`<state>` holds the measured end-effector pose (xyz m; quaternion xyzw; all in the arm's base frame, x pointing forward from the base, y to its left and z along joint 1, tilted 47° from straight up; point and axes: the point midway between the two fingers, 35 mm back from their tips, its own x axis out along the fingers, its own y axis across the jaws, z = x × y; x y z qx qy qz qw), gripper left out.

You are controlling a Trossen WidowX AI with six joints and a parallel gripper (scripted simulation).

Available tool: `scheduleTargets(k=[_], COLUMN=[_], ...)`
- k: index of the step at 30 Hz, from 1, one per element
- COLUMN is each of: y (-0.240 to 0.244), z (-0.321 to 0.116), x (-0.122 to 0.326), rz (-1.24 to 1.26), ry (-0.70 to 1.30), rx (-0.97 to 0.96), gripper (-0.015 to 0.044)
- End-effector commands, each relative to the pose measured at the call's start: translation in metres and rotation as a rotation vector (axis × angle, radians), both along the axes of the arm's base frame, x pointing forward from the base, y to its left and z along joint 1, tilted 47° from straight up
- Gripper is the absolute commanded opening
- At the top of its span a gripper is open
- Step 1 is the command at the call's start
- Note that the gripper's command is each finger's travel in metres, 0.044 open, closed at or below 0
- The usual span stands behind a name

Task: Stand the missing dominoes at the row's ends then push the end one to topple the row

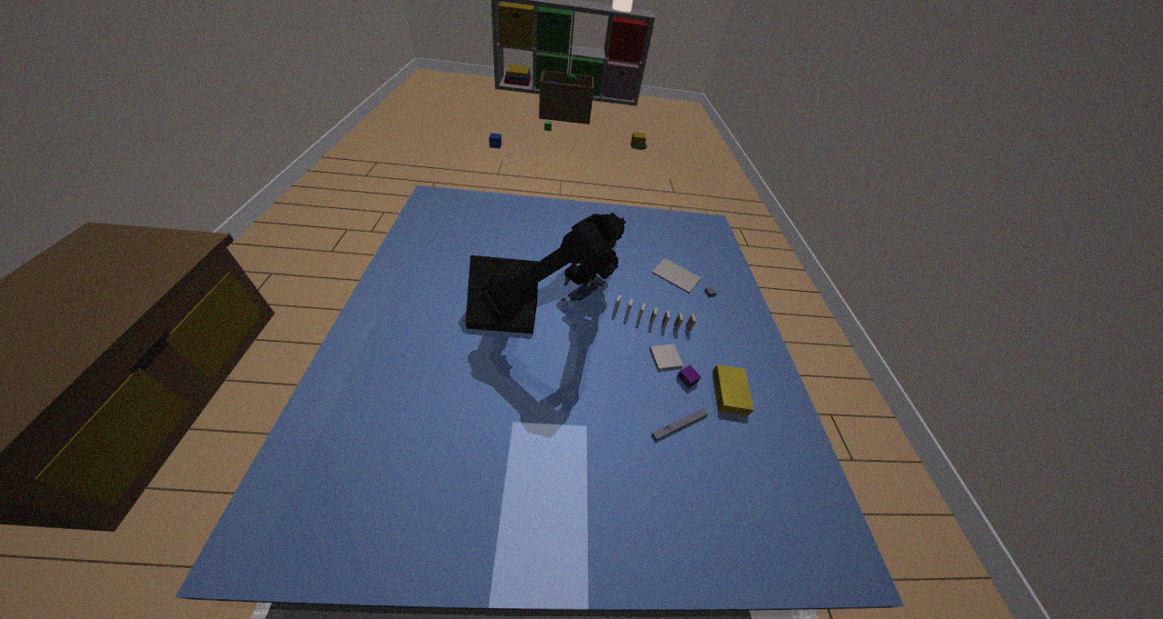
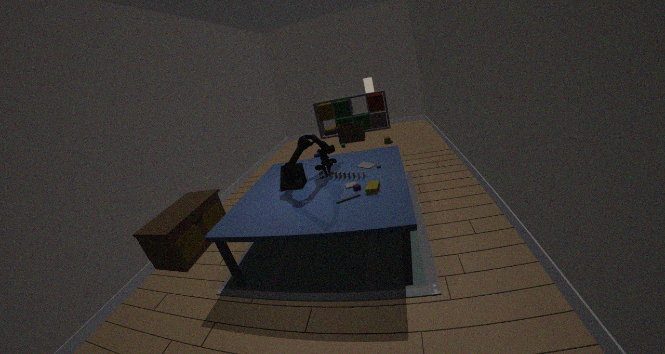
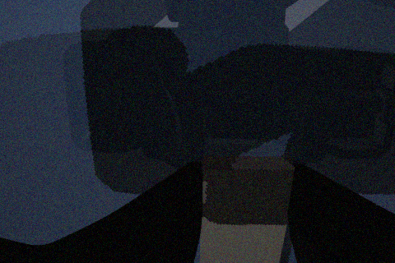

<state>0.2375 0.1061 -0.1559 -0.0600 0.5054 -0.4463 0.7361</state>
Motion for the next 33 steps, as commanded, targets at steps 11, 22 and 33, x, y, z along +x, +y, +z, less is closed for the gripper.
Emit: scheduleTargets(k=[11, 22, 33], y=[0.055, 0.117, 0.062], z=[0.050, 0.109, 0.184], x=[-0.010, -0.020, 0.057], rz=[0.006, 0.015, 0.549], ry=[0.003, 0.014, 0.555], rx=[-0.001, 0.001, -0.045], gripper=[0.0107, 0.0107, 0.0107])
